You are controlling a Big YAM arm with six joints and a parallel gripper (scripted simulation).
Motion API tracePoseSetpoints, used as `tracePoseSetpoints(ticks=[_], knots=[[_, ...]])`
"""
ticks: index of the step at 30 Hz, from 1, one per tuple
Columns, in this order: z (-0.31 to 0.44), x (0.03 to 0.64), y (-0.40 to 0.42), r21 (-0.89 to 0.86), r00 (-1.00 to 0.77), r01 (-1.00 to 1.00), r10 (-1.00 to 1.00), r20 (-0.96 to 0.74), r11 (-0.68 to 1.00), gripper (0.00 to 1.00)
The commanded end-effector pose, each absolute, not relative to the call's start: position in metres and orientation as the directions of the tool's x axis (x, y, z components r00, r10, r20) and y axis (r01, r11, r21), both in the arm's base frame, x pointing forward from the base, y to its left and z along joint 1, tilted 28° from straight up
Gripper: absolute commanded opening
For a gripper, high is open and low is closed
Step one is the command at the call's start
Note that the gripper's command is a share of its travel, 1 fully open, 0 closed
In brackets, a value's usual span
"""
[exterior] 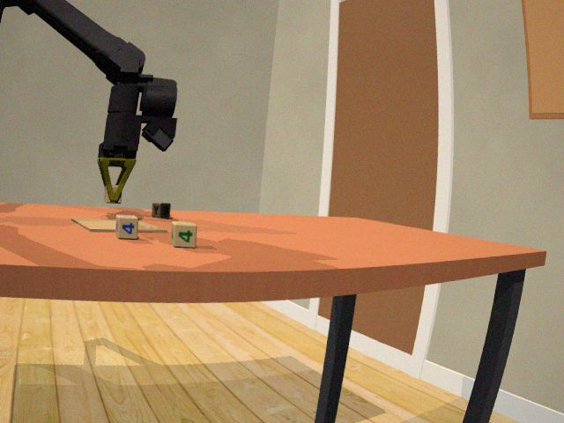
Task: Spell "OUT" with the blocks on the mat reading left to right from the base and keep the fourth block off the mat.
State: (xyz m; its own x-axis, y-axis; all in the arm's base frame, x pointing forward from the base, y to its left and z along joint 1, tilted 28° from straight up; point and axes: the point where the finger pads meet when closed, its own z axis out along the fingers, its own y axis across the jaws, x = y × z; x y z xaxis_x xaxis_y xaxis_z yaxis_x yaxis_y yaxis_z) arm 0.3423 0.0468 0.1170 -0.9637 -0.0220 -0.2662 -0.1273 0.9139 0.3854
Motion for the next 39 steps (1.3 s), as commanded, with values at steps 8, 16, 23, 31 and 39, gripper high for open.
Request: tracePoseSetpoints(ticks=[8,16,23,31,39], knots=[[0.094,0.355,0.062,0.390,-0.963,-0.118,-0.010,-0.269,0.913,0.25],[0.095,0.358,0.063,0.390,-0.963,-0.119,-0.010,-0.270,0.913,0.25],[0.095,0.358,0.063,0.388,-0.962,-0.127,-0.018,-0.274,0.913,0.25],[0.095,0.358,0.063,0.388,-0.962,-0.127,-0.018,-0.274,0.913,0.25],[0.094,0.357,0.063,0.388,-0.962,-0.127,-0.018,-0.272,0.913,0.25]])
